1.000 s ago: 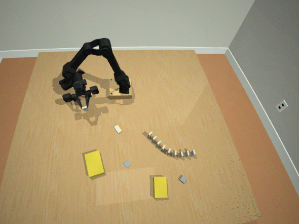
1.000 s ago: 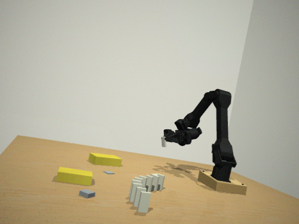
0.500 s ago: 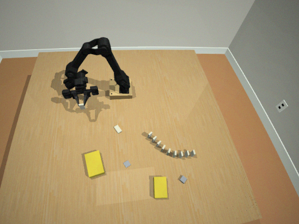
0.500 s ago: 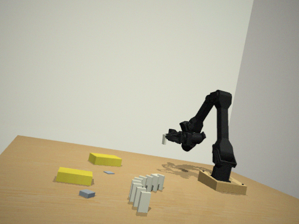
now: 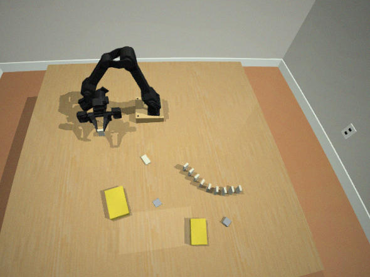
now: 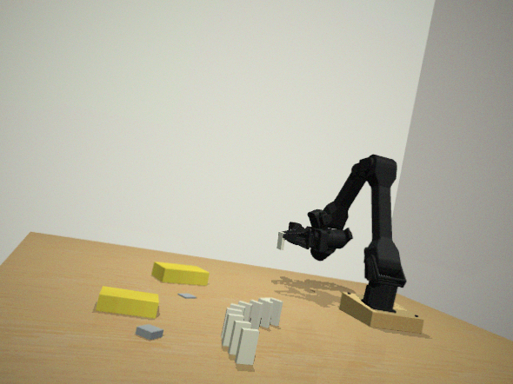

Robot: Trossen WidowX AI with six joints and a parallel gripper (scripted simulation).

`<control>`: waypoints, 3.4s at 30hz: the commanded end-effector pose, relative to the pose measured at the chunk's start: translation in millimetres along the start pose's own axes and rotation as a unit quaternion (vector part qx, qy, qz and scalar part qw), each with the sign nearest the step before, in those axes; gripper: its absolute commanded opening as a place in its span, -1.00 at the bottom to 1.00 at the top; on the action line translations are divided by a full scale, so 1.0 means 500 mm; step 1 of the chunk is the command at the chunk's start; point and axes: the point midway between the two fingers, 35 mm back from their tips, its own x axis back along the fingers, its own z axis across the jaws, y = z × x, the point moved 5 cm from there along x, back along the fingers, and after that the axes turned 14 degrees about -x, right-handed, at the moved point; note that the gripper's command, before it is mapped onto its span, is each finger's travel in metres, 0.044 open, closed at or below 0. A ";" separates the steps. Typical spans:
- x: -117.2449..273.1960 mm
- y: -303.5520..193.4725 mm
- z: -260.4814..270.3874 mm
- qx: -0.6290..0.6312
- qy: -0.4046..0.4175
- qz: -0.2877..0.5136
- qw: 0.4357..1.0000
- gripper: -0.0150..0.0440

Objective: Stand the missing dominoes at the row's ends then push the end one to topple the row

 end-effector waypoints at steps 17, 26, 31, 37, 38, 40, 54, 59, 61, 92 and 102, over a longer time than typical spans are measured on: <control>-0.031 -0.195 -0.043 -0.010 0.001 0.000 1.000 -0.13; -0.034 -0.210 -0.044 -0.010 0.001 0.000 1.000 -0.13; -0.034 -0.210 -0.044 -0.010 0.001 0.000 1.000 -0.04; -0.034 -0.210 -0.044 -0.010 0.001 0.000 1.000 0.49; -0.034 -0.210 -0.044 -0.010 0.001 0.000 1.000 0.58; -0.034 -0.210 -0.044 -0.010 0.001 0.000 1.000 0.76; -0.023 -0.105 -0.025 0.001 0.000 0.001 1.000 1.00; -0.046 -0.110 -0.025 -0.015 0.028 0.087 0.996 1.00; -0.065 -0.101 -0.022 -0.017 0.045 0.143 0.989 1.00; -0.175 -0.032 -0.014 -0.004 -0.156 0.649 0.744 1.00; -0.178 -0.069 -0.020 -0.004 -0.156 0.650 0.744 1.00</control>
